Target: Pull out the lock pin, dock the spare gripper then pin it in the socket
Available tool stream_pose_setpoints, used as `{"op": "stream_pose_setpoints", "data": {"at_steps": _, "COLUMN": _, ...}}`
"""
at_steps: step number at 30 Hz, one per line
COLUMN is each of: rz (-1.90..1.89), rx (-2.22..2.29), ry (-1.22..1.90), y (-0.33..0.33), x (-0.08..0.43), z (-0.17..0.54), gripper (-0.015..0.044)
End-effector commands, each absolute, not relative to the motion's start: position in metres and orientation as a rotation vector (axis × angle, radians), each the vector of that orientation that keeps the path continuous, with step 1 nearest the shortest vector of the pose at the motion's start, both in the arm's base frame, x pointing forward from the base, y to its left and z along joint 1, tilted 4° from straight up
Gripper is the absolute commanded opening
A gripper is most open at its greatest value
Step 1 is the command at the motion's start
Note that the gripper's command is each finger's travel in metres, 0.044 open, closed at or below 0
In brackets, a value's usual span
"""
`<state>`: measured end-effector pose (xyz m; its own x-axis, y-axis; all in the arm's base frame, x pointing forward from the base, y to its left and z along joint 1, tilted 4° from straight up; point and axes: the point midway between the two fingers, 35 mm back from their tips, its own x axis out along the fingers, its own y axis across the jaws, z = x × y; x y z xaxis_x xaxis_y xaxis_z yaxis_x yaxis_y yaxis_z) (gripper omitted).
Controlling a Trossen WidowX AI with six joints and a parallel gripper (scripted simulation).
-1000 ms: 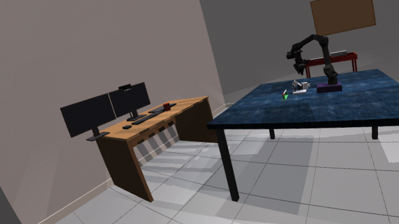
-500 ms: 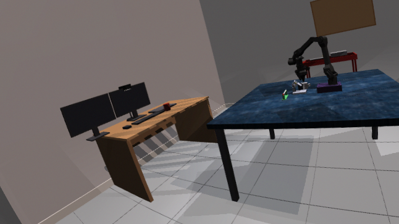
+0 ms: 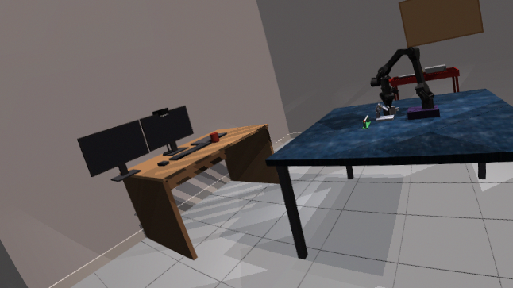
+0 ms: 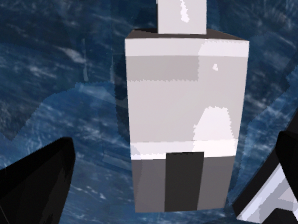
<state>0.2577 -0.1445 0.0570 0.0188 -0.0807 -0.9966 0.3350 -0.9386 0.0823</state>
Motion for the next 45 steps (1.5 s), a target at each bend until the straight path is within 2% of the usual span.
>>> {"op": "stream_pose_setpoints", "data": {"at_steps": 1, "rz": -2.009, "rx": 1.993, "ry": 0.27, "y": -0.145, "x": 0.256, "z": 0.045, "gripper": 0.044}}
{"op": "stream_pose_setpoints", "data": {"at_steps": 31, "rz": -2.01, "rx": 1.993, "ry": 0.271, "y": -0.147, "x": 0.255, "z": 0.012, "gripper": 0.044}}
{"op": "stream_pose_setpoints", "data": {"at_steps": 41, "rz": -2.01, "rx": 1.993, "ry": 0.271, "y": -0.147, "x": 0.255, "z": 0.012, "gripper": 0.0177}}
{"op": "stream_pose_setpoints", "data": {"at_steps": 45, "rz": -2.01, "rx": 1.993, "ry": 0.271, "y": -0.147, "x": 0.255, "z": 0.012, "gripper": 0.0151}}
